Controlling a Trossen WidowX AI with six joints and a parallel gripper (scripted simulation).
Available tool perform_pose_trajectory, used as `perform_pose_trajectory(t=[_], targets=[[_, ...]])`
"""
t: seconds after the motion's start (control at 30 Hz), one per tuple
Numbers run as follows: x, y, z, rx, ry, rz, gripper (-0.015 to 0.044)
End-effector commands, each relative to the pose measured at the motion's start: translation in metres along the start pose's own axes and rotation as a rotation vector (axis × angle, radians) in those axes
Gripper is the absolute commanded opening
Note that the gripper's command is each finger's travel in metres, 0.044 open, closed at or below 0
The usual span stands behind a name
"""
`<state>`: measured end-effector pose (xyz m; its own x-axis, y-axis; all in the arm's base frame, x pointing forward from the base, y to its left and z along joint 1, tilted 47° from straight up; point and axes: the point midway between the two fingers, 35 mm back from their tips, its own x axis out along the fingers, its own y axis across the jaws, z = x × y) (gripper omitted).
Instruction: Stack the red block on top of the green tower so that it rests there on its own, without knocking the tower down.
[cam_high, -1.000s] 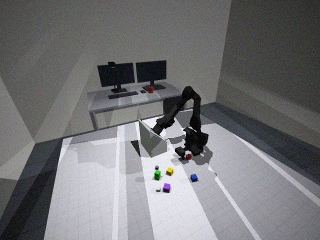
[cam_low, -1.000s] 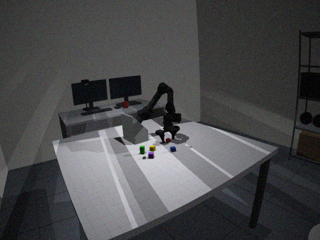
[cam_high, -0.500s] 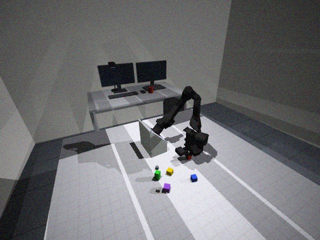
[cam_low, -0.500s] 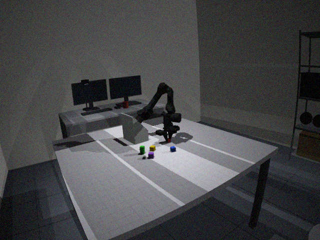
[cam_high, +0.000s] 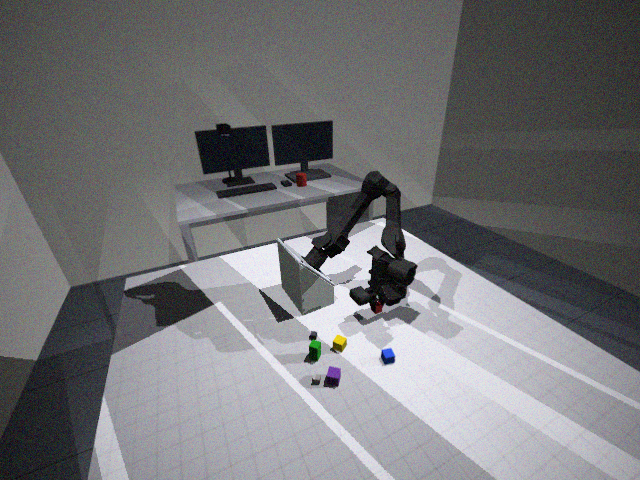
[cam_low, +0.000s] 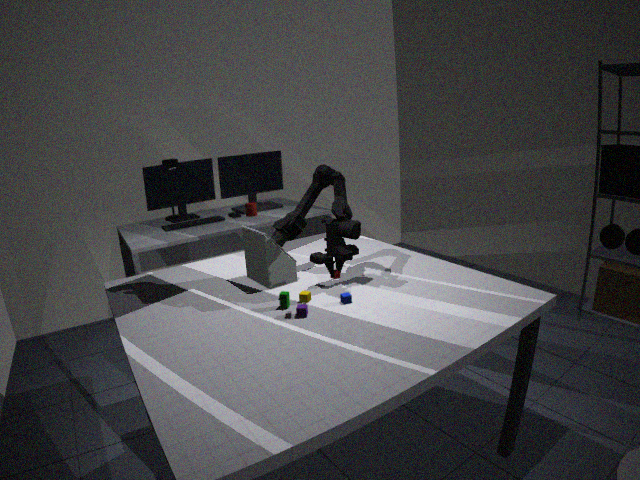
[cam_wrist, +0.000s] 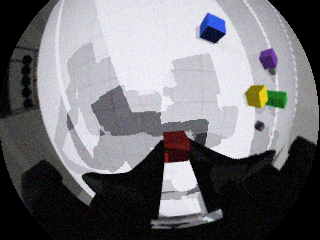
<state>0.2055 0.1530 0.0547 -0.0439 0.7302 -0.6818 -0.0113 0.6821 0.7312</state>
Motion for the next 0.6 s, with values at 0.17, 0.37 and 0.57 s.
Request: perform_pose_trajectory(t=[0.17, 0.37, 0.57], targets=[[-0.036, 0.002, 0.002, -0.006, -0.006, 0.003, 0.0000], [-0.061, 0.002, 0.002, -0.006, -0.005, 0.002, 0.0000], [-0.086, 0.001, 0.002, -0.006, -0.005, 0.001, 0.0000]])
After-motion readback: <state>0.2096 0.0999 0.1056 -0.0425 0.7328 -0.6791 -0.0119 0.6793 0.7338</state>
